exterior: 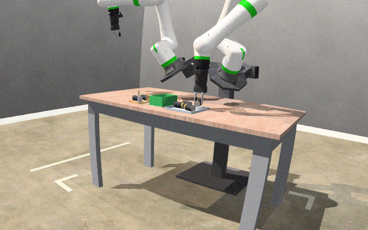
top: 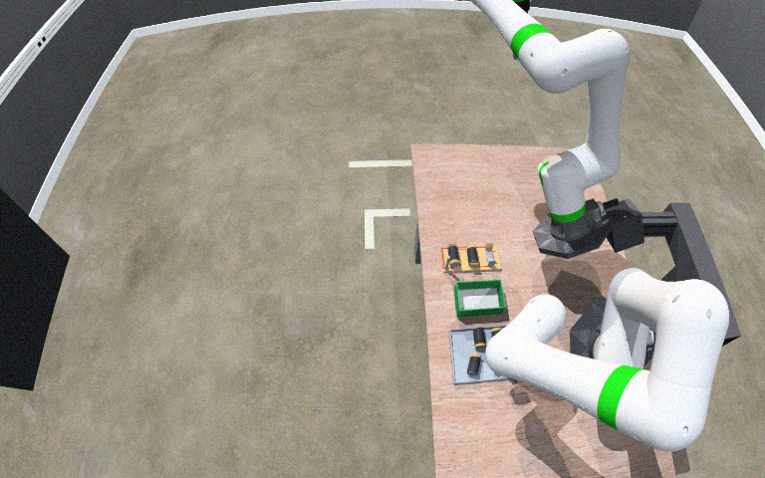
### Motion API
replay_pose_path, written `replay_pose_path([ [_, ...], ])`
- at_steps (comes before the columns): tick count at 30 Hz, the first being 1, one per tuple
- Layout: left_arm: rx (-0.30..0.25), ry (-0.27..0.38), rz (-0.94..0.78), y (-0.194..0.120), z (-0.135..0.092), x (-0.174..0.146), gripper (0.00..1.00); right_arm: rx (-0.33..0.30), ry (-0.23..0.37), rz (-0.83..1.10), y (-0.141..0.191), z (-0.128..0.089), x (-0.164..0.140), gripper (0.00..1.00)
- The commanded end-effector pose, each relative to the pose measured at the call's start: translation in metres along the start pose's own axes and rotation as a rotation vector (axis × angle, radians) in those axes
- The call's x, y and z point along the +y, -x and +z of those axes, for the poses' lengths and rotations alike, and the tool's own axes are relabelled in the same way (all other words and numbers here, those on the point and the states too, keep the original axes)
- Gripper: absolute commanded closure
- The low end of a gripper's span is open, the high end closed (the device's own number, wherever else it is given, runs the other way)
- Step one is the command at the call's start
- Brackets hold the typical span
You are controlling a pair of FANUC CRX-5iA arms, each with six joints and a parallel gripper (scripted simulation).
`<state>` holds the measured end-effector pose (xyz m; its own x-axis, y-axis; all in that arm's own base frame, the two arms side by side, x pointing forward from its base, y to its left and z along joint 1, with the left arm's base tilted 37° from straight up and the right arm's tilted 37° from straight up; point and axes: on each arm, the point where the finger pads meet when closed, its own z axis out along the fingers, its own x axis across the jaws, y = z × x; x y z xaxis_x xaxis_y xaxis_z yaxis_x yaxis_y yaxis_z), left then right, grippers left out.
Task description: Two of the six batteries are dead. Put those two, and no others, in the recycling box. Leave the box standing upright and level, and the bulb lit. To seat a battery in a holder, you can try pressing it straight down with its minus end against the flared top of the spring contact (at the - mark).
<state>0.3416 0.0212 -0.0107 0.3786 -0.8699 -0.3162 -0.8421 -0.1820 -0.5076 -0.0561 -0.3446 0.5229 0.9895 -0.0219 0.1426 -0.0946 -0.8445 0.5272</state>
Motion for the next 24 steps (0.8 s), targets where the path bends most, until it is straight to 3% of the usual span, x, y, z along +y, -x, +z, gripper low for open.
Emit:
replay_pose_path([
  [1, 0.001, 0.000, 0.000, 0.000, -0.017, 0.000, 0.43, -0.001, 0.002, 0.001, 0.000, -0.001, 0.000, 0.00],
  [14, 0.001, 0.000, 0.000, 0.000, -0.032, 0.000, 0.43, -0.001, 0.002, 0.001, 0.000, -0.001, 0.000, 0.00],
  [16, 0.001, 0.000, 0.000, 0.000, -0.047, 0.000, 0.43, -0.001, 0.002, 0.001, 0.000, -0.001, 0.000, 0.00],
  [20, 0.001, 0.000, 0.000, 0.000, -0.097, 0.000, 0.43, -0.001, 0.002, 0.001, 0.000, -0.001, 0.000, 0.00],
  [24, 0.001, 0.000, 0.000, 0.000, -0.108, 0.000, 0.43, -0.001, 0.002, 0.001, 0.000, -0.001, 0.000, 0.00],
])
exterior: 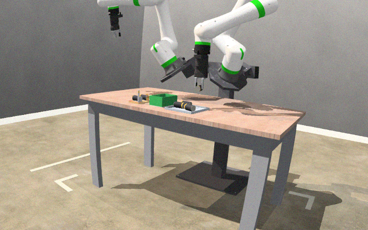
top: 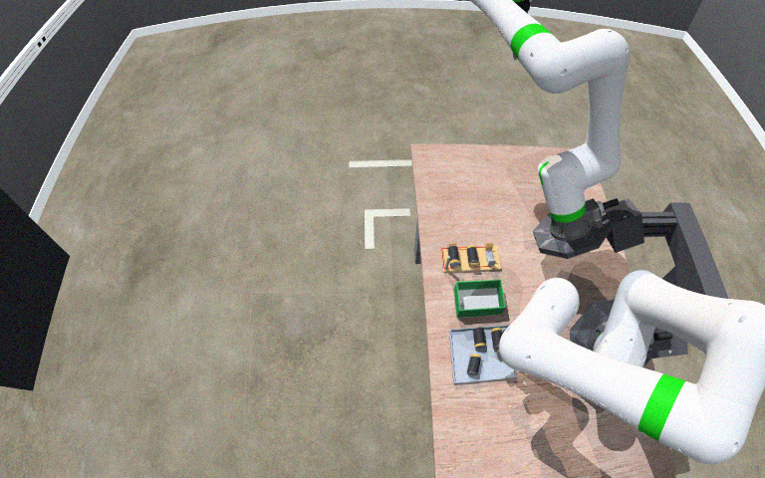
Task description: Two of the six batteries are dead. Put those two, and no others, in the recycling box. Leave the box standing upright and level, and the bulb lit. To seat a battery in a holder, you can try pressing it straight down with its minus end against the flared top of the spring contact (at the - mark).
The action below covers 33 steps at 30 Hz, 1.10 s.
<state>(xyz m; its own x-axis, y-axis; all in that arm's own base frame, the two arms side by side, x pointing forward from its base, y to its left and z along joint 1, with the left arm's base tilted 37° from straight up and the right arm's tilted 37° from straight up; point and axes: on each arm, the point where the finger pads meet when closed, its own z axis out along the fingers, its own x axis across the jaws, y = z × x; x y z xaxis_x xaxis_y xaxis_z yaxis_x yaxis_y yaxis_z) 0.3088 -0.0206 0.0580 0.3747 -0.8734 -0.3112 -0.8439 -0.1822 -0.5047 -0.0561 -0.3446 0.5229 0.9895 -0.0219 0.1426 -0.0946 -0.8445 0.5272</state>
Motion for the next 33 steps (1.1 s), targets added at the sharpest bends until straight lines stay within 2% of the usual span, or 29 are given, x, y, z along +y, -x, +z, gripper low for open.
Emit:
replay_pose_path([
  [1, -0.006, -0.003, -0.002, 0.0019, -0.0214, -0.0006, 0.43, -0.001, 0.002, 0.001, 0.0004, -0.0011, 0.0003, 0.00],
  [8, -0.006, -0.003, -0.013, 0.0019, -0.0214, -0.0006, 0.43, -0.001, 0.002, 0.001, 0.0004, -0.0011, 0.0003, 0.00],
  [16, -0.006, -0.003, -0.103, 0.0019, -0.0214, -0.0006, 0.43, -0.001, 0.002, 0.001, 0.0004, -0.0011, 0.0003, 0.00],
  [22, -0.006, -0.004, -0.299, 0.0019, -0.0214, -0.0006, 0.43, -0.001, 0.002, 0.001, 0.0004, -0.0011, 0.0003, 0.00],
  [30, -0.005, -0.005, -0.679, 0.0019, -0.0214, -0.0006, 0.43, -0.001, 0.002, 0.001, 0.0004, -0.0011, 0.0003, 0.00],
  [33, -0.005, -0.005, -0.730, 0.0019, -0.0214, -0.0006, 0.43, -0.001, 0.002, 0.001, 0.0004, -0.0011, 0.0003, 0.00],
])
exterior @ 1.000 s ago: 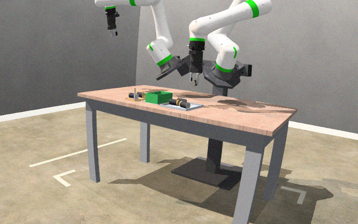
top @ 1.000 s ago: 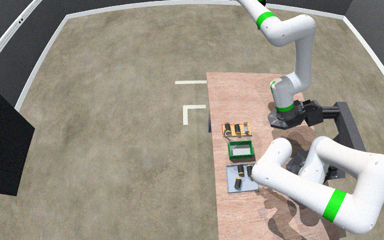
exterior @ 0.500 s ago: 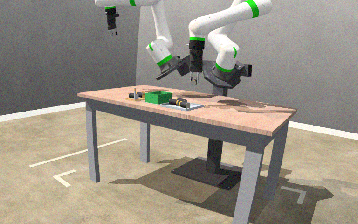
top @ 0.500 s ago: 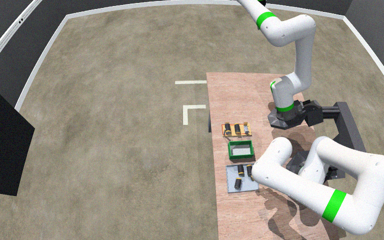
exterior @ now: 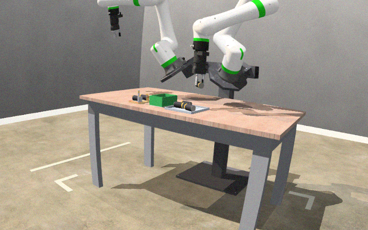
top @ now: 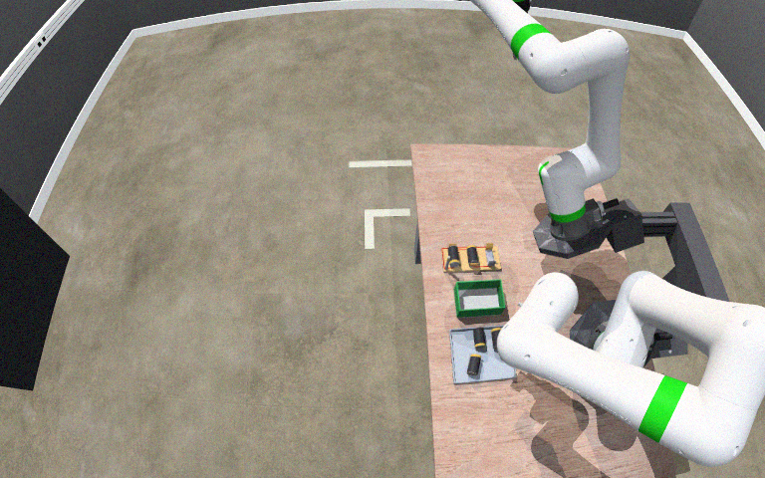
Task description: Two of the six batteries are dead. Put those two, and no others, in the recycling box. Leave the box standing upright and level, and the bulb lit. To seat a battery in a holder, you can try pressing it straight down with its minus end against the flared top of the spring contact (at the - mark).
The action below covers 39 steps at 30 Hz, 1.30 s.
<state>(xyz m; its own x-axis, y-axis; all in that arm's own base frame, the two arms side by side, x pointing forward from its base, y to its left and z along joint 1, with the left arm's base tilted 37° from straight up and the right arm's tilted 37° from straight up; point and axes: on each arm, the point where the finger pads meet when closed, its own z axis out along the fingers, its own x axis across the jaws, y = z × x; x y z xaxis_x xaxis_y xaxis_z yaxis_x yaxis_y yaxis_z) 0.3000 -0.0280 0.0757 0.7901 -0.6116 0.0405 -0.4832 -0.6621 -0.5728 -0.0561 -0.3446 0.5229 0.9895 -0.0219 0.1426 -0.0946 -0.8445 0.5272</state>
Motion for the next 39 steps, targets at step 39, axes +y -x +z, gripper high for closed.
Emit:
replay_pose_path([
  [39, 0.002, -0.031, -0.690, -0.0049, -0.0003, 0.0055, 0.43, -0.001, 0.002, 0.001, 0.0004, -0.0011, 0.0003, 0.00],
])
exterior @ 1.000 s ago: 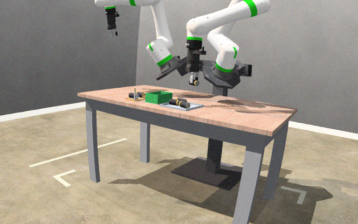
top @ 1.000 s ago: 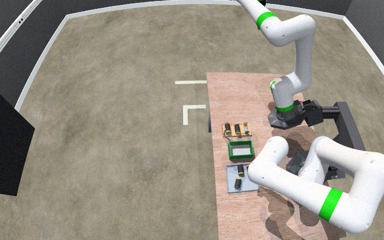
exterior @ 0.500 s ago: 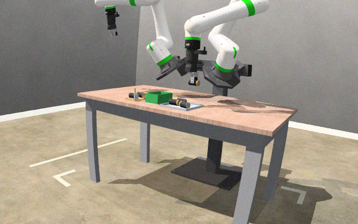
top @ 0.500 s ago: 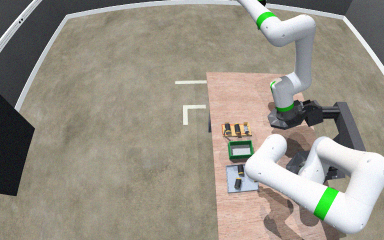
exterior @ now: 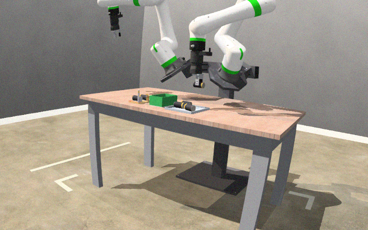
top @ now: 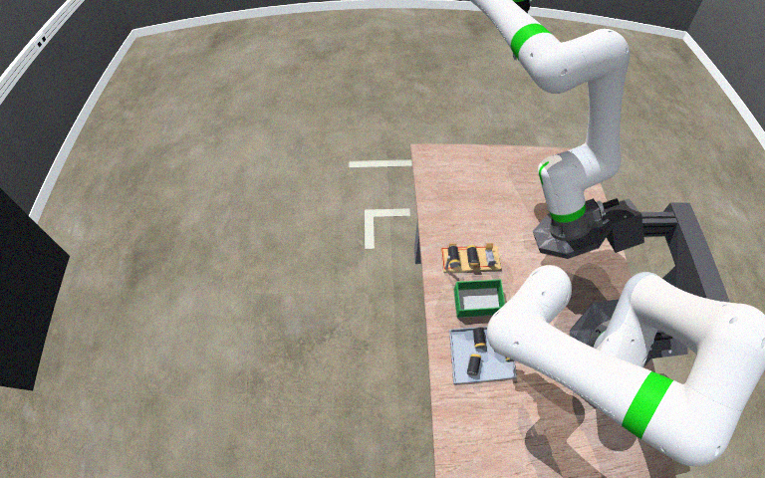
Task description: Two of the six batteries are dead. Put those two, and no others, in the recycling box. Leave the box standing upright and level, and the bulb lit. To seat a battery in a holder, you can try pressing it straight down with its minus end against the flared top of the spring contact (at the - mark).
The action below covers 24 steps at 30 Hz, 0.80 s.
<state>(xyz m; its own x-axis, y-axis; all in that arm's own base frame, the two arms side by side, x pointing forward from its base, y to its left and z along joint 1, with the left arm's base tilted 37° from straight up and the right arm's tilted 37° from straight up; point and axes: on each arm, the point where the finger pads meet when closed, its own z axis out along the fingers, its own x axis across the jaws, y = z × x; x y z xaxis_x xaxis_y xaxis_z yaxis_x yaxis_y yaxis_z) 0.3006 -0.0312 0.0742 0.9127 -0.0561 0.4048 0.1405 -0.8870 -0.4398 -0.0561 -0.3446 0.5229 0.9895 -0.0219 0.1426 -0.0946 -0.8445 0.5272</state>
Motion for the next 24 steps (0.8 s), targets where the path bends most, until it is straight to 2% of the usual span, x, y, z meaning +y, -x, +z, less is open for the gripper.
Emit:
replay_pose_path([
  [1, 0.000, 0.001, -0.001, 0.000, 0.000, 0.006, 0.43, -0.001, 0.002, 0.001, 0.000, -0.001, 0.000, 0.00],
  [12, 0.000, 0.001, -0.001, 0.002, -0.001, 0.056, 0.43, -0.001, 0.002, 0.001, 0.000, -0.001, 0.000, 0.00],
  [17, 0.000, 0.001, -0.001, 0.004, -0.001, 0.105, 0.43, -0.001, 0.002, 0.001, 0.000, -0.001, 0.000, 0.00],
  [24, 0.000, 0.001, -0.001, 0.007, -0.001, 0.192, 0.43, -0.001, 0.002, 0.001, 0.000, -0.001, 0.000, 0.00],
])
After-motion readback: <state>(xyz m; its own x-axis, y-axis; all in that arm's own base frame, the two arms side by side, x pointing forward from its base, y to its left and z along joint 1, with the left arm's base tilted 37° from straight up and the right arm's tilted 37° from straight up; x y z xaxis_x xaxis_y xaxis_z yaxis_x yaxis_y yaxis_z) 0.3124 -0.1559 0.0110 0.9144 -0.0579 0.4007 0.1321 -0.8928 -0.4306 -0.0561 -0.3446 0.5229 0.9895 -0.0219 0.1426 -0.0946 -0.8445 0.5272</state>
